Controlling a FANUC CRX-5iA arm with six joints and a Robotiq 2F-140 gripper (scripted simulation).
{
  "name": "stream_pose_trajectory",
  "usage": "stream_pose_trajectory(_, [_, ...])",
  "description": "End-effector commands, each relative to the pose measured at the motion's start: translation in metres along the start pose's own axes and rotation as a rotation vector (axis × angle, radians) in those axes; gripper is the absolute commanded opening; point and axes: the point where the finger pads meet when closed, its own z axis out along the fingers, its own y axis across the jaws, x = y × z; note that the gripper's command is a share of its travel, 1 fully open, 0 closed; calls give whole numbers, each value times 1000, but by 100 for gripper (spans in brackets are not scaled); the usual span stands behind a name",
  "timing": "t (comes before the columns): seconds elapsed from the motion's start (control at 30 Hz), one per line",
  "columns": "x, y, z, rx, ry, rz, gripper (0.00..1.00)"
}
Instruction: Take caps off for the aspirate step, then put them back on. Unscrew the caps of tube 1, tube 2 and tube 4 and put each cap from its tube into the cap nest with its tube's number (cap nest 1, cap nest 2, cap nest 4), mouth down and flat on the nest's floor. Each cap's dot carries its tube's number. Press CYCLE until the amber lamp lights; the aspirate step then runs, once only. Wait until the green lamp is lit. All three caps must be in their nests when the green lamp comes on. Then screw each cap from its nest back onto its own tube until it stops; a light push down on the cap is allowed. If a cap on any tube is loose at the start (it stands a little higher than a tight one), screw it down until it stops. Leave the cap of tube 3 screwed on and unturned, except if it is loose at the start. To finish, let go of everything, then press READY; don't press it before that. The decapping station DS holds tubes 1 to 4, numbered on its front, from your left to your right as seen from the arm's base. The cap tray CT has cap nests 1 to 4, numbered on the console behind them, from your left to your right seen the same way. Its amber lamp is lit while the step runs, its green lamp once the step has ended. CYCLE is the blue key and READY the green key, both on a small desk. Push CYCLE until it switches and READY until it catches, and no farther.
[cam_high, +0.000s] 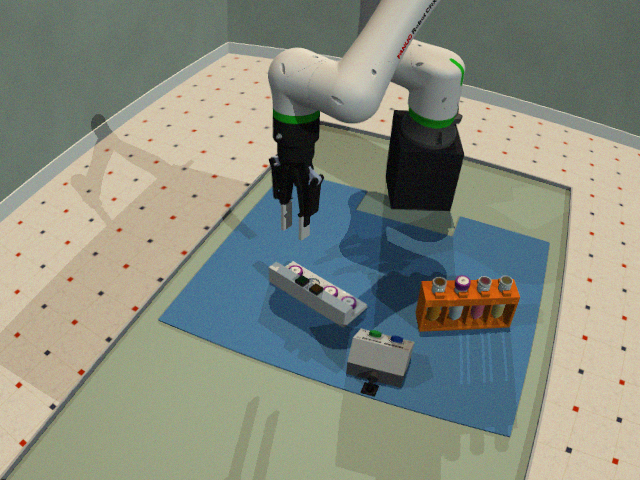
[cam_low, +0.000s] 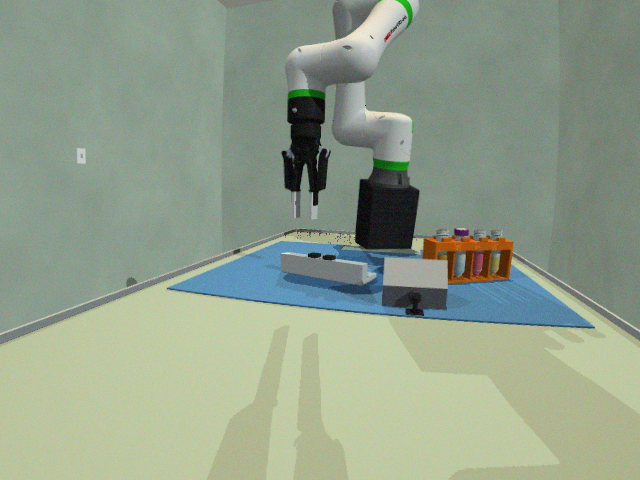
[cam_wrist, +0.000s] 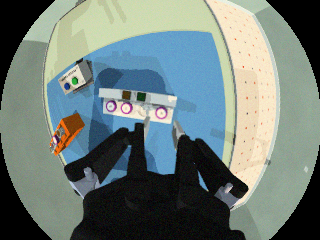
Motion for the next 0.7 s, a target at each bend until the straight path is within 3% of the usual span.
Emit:
stream_pose_trajectory(0.0, [0, 0, -17, 0, 0, 0, 29])
stream_pose_trajectory(0.17, [0, 0, -25, 0, 0, 0, 29])
stream_pose_trajectory(0.2, [2, -8, -24, 0, 0, 83, 0])
stream_pose_trajectory(0.27, [4, -24, -21, 0, 0, 250, 0])
stream_pose_trajectory(0.43, [6, -32, -20, 0, 0, 333, 0])
stream_pose_trajectory(0.5, [9, -49, -17, 1, 0, 496, 0])
stream_pose_trajectory(0.67, [12, -65, -14, 0, 0, 667, 0])
